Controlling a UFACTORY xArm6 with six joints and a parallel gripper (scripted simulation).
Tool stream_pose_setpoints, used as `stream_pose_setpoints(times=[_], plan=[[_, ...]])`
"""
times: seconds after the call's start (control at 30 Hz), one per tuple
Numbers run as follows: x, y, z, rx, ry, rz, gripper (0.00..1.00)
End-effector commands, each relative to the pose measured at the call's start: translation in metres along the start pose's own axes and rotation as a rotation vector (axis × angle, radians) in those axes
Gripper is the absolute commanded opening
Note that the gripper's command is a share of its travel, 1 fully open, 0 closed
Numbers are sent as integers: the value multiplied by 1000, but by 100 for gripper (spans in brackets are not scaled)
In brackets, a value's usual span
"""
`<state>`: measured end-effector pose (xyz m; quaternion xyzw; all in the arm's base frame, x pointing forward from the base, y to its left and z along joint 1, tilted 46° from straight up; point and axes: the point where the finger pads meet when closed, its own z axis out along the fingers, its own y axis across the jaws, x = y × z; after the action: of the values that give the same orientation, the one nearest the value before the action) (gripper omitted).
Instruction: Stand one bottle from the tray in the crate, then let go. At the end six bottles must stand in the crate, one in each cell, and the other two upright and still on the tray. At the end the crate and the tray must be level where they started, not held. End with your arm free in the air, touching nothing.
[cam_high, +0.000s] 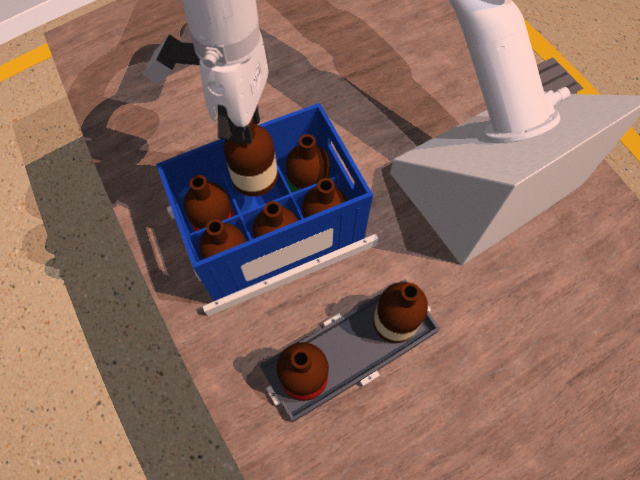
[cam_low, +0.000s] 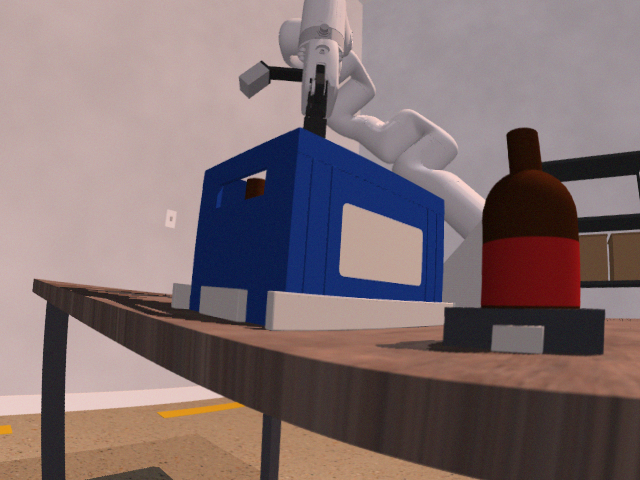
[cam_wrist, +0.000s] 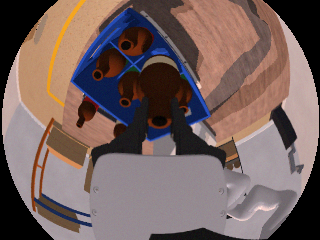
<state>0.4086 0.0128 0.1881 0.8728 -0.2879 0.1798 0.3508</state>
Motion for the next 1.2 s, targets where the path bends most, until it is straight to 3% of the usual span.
stream_pose_setpoints(times=[0.0, 1.17], plan=[[1, -1, -1, 3, 1, 1, 0], [1, -1, 25, 3, 1, 1, 0]])
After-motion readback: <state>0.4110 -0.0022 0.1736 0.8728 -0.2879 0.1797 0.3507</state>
